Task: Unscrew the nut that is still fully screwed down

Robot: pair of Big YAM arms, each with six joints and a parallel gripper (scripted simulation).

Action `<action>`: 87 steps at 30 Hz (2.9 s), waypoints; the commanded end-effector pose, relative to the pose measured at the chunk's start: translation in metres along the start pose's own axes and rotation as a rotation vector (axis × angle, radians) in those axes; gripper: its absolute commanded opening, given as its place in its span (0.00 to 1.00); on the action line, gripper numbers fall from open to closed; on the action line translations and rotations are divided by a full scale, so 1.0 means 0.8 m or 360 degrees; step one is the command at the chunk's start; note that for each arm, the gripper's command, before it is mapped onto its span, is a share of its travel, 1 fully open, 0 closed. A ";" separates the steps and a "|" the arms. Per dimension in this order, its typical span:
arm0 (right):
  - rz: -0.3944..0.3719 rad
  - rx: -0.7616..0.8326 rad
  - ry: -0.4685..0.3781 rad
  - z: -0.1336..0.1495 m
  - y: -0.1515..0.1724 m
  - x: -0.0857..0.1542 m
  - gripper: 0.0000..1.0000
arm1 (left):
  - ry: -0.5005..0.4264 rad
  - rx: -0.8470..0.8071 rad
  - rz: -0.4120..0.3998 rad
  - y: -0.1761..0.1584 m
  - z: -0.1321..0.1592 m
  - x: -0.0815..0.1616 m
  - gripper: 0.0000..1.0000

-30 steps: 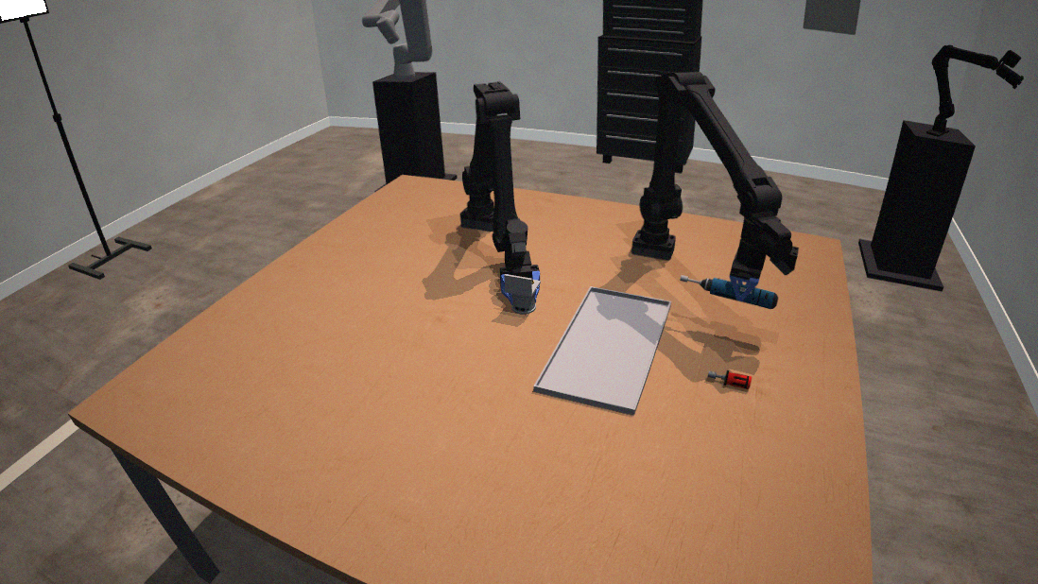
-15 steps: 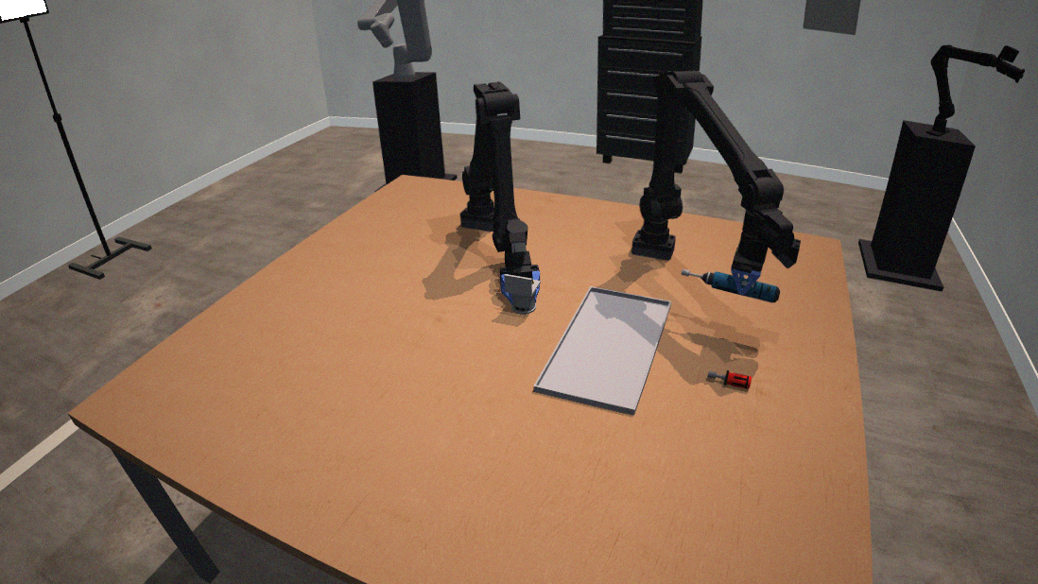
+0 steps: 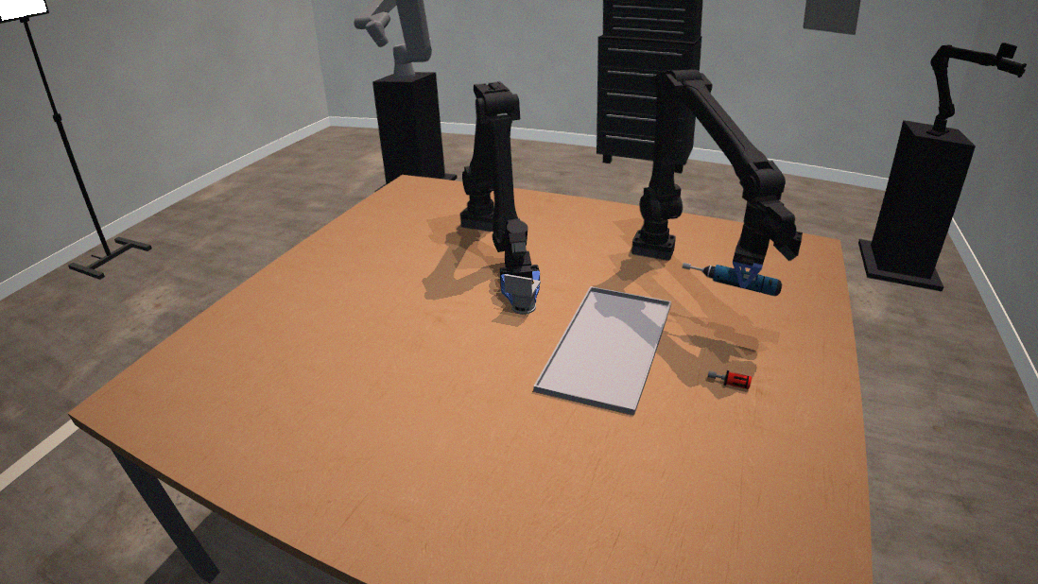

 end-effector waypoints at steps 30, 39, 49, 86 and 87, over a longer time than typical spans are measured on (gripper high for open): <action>-0.0007 0.0025 0.0063 0.019 0.003 0.000 0.59 | -0.0074 0.0004 0.0112 -0.023 -0.025 0.060 0.42; -0.0007 0.0025 0.0063 0.019 0.003 0.000 0.59 | -0.0077 0.0004 0.0118 -0.025 -0.027 0.060 0.42; -0.0007 0.0025 0.0063 0.019 0.003 0.000 0.59 | -0.0077 0.0004 0.0120 -0.026 -0.027 0.062 0.42; -0.0007 0.0025 0.0063 0.019 0.003 0.000 0.59 | -0.0138 -0.0078 0.0219 -0.042 -0.010 0.078 0.42; -0.0007 0.0025 0.0063 0.019 0.003 0.000 0.59 | -0.0120 -0.0100 0.0192 -0.036 0.000 0.062 0.42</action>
Point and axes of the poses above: on each arm, the point where the finger pads meet when closed, its own x axis back along the fingers, its own y axis across the jaws, z = x × y, the point moved 5 cm from there along x, back along the fingers, and after that the axes turned 11 degrees about x, right-handed, at the moved point
